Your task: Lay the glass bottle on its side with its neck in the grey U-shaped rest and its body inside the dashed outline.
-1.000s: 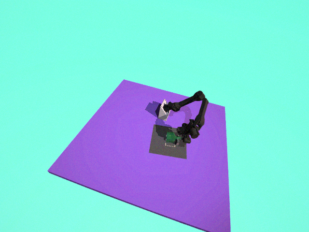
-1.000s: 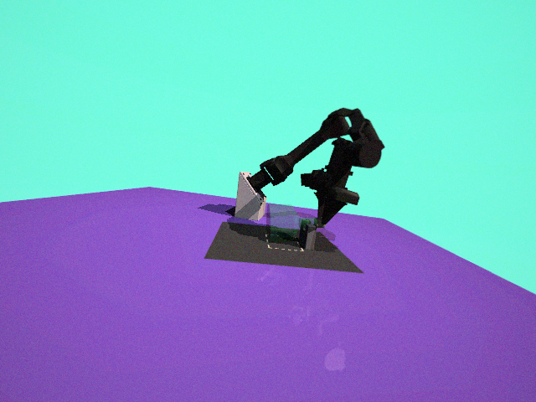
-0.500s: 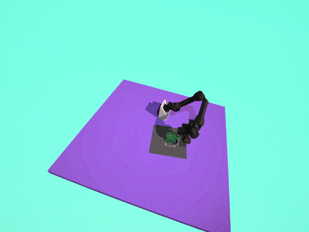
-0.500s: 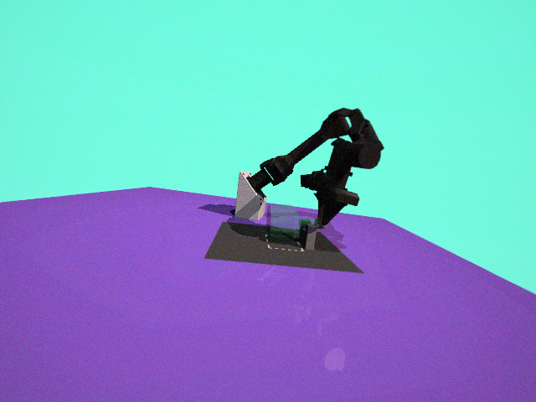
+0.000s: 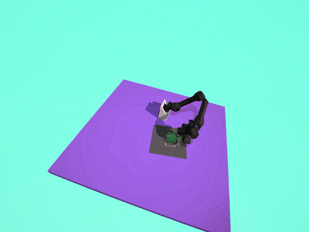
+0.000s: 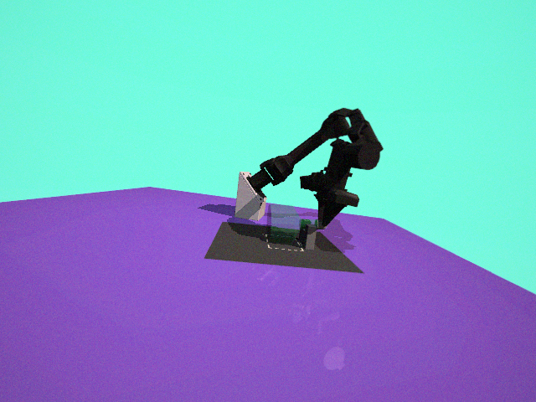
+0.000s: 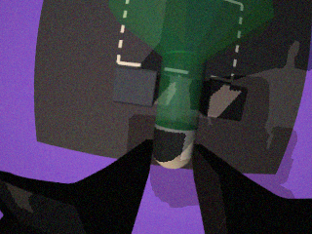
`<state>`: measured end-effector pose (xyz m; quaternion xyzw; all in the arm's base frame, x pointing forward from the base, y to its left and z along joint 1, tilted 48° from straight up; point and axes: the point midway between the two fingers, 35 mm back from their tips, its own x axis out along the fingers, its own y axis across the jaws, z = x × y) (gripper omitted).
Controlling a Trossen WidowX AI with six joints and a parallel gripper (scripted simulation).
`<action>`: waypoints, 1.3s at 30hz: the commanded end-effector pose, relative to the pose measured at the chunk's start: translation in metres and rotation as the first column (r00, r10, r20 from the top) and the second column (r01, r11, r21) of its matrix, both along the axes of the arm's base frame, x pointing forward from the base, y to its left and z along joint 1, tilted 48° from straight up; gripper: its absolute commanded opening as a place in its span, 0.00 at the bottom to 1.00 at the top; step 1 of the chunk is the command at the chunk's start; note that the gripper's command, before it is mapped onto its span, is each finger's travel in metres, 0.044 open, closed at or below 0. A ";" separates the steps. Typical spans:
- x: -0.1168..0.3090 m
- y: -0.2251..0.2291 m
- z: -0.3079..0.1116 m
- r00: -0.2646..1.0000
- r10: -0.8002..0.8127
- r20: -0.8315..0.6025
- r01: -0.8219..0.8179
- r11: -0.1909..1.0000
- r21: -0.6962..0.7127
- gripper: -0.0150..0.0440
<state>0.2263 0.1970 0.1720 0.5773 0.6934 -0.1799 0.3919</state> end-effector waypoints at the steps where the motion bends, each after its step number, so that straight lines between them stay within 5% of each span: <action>1: 0.001 -0.002 -0.003 1.000 -0.001 0.002 0.001 1.000 -0.005 0.43; 26: 0.000 0.002 -0.001 1.000 0.005 -0.005 -0.005 1.000 0.016 0.43; 39: 0.000 0.001 -0.001 1.000 0.006 -0.006 -0.006 1.000 0.018 1.00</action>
